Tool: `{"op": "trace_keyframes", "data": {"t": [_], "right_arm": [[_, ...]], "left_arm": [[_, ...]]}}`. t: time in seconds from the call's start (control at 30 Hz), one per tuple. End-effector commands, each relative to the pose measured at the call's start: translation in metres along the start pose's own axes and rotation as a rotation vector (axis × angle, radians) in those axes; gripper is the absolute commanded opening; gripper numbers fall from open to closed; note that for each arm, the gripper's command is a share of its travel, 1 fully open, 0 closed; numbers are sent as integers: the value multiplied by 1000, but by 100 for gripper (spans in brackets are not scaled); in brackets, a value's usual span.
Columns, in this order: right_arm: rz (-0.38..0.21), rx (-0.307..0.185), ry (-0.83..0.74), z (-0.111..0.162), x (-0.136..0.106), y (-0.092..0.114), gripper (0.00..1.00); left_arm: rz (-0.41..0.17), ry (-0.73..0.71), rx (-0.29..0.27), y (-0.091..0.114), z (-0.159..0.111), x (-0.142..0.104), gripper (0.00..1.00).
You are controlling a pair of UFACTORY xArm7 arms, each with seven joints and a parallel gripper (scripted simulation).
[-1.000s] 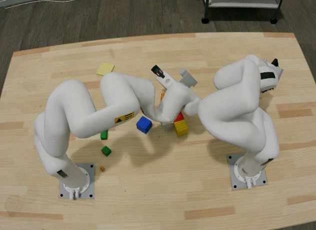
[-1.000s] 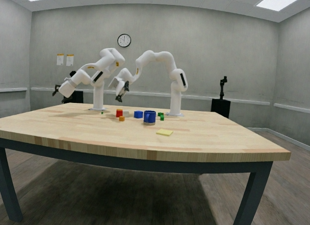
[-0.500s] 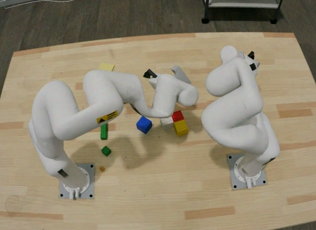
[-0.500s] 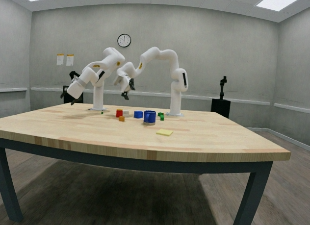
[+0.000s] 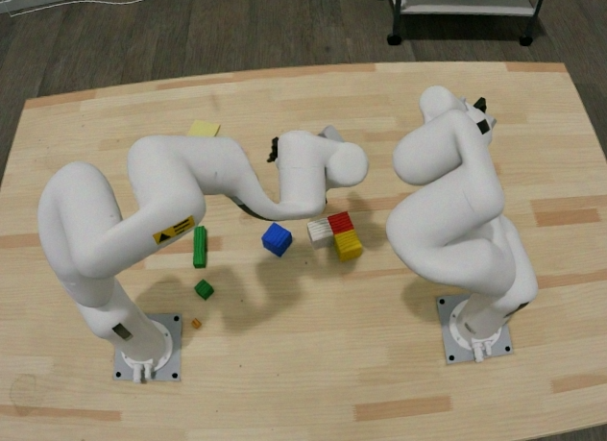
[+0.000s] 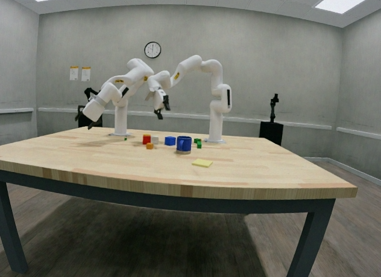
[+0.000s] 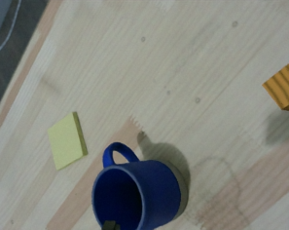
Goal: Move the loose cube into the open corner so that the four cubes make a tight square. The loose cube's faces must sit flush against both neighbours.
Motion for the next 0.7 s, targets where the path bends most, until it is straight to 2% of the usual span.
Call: {"op": "trace_keyframes", "data": {"t": [0.0, 0.03, 0.07, 0.53, 0.6, 0.63, 0.67], "right_arm": [[-1, 1, -1, -1, 0, 0, 100], [-1, 1, -1, -1, 0, 0, 100], [-1, 1, -1, -1, 0, 0, 100], [-1, 1, -1, -1, 0, 0, 100], [-1, 1, -1, -1, 0, 0, 100], [-1, 1, -1, -1, 0, 0, 100], [-1, 1, -1, -1, 0, 0, 100]], "left_arm": [[-20, -31, -74, 8, 0, -10, 100], [-20, -31, -74, 8, 0, -10, 100], [-28, -49, -117, 13, 1, -15, 100], [-33, -131, -317, 39, 8, -39, 100], [-33, -131, -317, 39, 8, -39, 100], [-29, -148, -358, 44, 10, -43, 100], [-27, -153, -372, 46, 10, -44, 100]]}}
Point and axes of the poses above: on each arm, the point where the finger pads meet when closed, its own y axis back along the fingers, its own z axis across the jaws, x = y × z, the point moved 4 cm from there along y, back along the fingers, and after that the axes turned 1 degree about -y, right-handed, at the moved point
